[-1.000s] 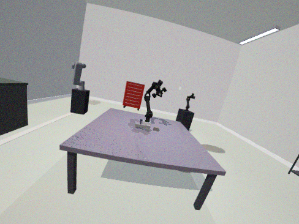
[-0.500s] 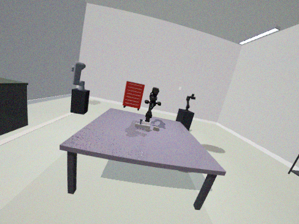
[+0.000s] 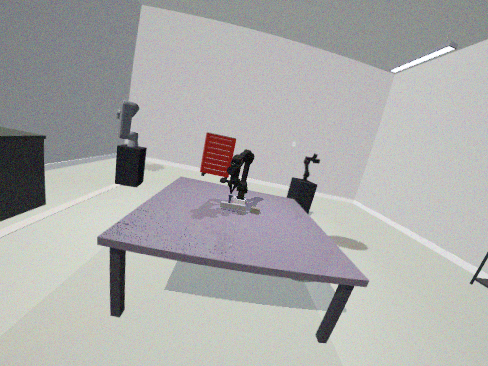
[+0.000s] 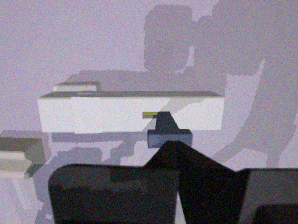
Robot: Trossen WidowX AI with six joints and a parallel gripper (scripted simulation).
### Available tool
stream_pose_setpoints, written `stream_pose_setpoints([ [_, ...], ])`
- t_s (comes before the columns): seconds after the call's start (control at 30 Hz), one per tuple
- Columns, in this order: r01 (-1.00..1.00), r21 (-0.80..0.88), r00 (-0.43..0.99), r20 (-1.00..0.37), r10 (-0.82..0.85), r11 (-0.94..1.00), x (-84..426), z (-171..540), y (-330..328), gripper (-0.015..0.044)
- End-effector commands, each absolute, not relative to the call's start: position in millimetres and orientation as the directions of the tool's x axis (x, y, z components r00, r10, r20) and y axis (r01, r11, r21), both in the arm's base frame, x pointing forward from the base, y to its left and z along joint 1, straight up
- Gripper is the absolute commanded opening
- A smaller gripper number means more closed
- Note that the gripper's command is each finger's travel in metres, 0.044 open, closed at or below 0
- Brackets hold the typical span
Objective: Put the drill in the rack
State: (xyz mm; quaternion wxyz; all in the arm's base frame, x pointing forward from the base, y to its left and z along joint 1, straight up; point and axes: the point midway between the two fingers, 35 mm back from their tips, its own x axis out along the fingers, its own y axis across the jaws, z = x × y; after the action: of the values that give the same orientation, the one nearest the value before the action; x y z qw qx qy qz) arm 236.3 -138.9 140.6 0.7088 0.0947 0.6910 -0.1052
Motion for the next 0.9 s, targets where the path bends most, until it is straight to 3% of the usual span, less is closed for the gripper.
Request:
stream_pose_setpoints([
  [0.0, 0.272, -0.007, 0.025, -1.000, -0.015, 0.962, 236, 137, -139, 0.0000],
  [0.87, 0.264, -0.005, 0.028, -1.000, -0.013, 0.964, 237, 120, -139, 0.0000],
])
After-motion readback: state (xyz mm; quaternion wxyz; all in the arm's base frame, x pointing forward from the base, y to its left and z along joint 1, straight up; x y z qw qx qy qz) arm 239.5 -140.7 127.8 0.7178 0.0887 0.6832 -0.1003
